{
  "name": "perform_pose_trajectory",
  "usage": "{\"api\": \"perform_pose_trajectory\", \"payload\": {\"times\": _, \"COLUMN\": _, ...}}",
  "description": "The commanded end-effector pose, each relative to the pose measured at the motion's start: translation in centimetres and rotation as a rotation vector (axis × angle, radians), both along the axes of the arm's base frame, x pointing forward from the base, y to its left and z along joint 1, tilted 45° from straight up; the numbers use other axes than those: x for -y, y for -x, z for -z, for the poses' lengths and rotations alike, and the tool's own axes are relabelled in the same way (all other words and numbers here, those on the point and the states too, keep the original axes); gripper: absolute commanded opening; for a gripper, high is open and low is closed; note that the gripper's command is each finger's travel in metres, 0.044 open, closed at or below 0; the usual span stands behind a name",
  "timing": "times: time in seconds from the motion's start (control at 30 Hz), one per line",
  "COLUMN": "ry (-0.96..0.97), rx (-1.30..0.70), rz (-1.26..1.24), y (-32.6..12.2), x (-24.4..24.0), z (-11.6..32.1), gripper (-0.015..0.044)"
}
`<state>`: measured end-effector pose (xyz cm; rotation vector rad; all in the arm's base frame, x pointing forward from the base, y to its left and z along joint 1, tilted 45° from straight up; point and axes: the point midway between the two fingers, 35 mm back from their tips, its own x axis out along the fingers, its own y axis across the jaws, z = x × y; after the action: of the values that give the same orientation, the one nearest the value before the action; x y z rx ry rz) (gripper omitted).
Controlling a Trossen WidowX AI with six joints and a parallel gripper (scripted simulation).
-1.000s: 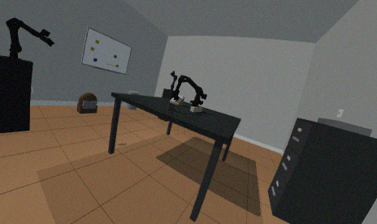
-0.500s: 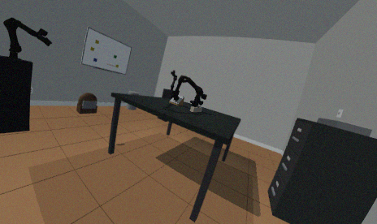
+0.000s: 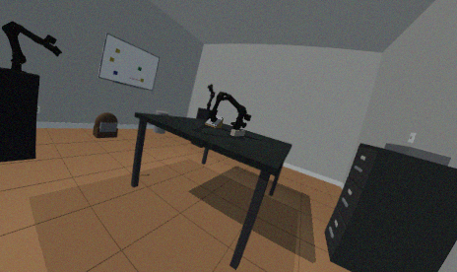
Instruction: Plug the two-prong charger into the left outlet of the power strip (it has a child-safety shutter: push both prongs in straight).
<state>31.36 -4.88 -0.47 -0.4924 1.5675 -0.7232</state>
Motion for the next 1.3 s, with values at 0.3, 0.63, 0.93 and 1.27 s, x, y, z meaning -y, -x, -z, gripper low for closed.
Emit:
{"api": "perform_pose_trajectory", "payload": {"times": 0.3, "ry": 0.001, "rx": 0.024, "rz": -0.001, "y": -1.19, "x": 0.2, "z": -0.06, "gripper": 0.0}}
{"api": "perform_pose_trajectory", "payload": {"times": 0.63, "ry": 0.001, "rx": 0.024, "rz": -0.001, "y": -1.12, "x": 0.22, "z": -0.03, "gripper": 0.0}}
{"api": "perform_pose_trajectory", "payload": {"times": 0.93, "ry": 0.001, "rx": 0.024, "rz": -0.001, "y": -1.01, "x": 0.24, "z": 0.01, "gripper": 0.0}}
{"api": "perform_pose_trajectory", "payload": {"times": 1.27, "ry": 0.001, "rx": 0.023, "rz": -0.001, "y": -0.88, "x": 0.25, "z": 0.03, "gripper": 0.0}}
